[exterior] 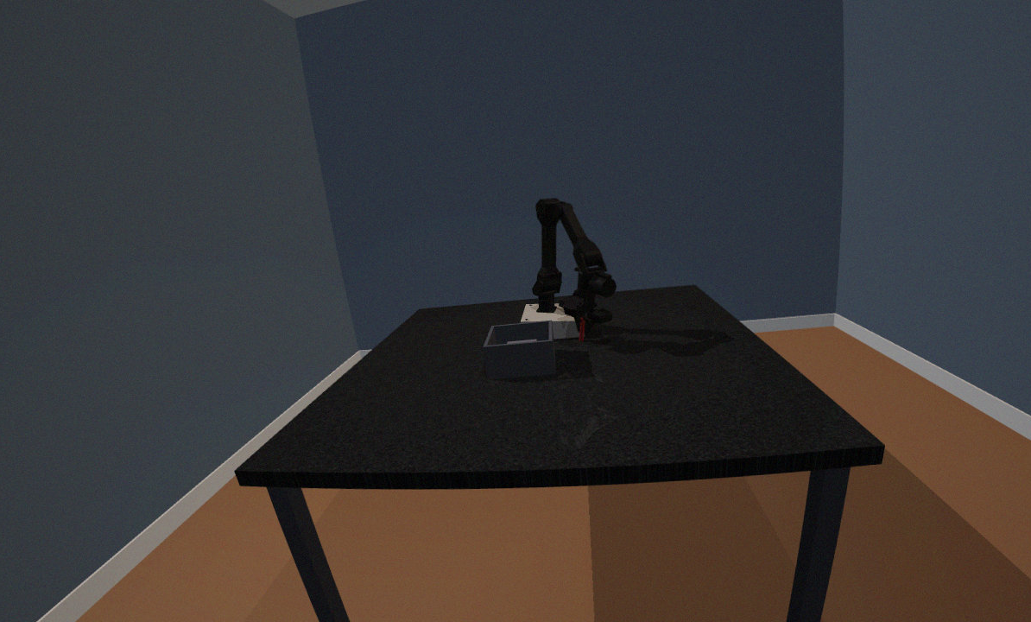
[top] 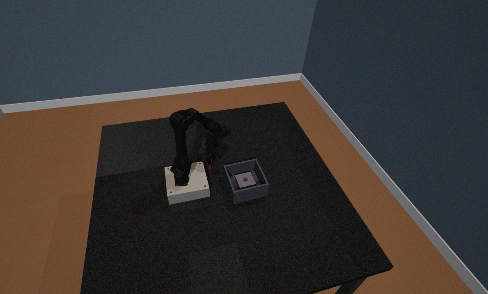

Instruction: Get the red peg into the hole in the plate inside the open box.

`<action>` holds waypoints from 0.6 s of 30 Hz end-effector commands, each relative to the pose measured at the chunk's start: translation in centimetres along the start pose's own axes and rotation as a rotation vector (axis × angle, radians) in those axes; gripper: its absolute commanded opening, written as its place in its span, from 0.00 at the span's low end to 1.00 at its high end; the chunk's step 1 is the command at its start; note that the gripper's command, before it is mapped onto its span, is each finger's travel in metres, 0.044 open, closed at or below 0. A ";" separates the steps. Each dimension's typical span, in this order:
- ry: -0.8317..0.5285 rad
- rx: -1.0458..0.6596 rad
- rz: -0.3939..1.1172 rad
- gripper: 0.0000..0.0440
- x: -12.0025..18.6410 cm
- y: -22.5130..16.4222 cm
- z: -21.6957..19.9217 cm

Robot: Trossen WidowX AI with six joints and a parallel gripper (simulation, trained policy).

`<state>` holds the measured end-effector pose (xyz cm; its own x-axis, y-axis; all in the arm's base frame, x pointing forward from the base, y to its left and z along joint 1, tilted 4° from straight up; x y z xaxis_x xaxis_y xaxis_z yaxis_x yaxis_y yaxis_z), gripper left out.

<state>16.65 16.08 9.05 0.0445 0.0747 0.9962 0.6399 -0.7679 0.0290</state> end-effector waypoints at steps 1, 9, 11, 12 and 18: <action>-0.041 -0.013 -0.001 0.00 -0.7 0.1 -0.1; -0.030 -0.010 -0.056 0.00 1.5 0.8 0.6; -0.043 -0.002 -0.063 0.00 2.4 0.9 0.7; -0.050 0.000 -0.066 0.00 2.8 1.0 0.7; -0.054 -0.007 -0.083 0.00 5.1 1.6 0.8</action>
<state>18.32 15.94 13.14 0.0526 0.1764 0.9829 0.6415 -0.7603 0.1021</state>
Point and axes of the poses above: the point midway between the two fingers, 35 mm back from their tips, its own x axis back along the fingers, its own z axis across the jaws, y = z × x, the point moved 8 cm from there along x, back along the fingers, and after that the axes turned 12 degrees about -x, right-handed, at the moved point
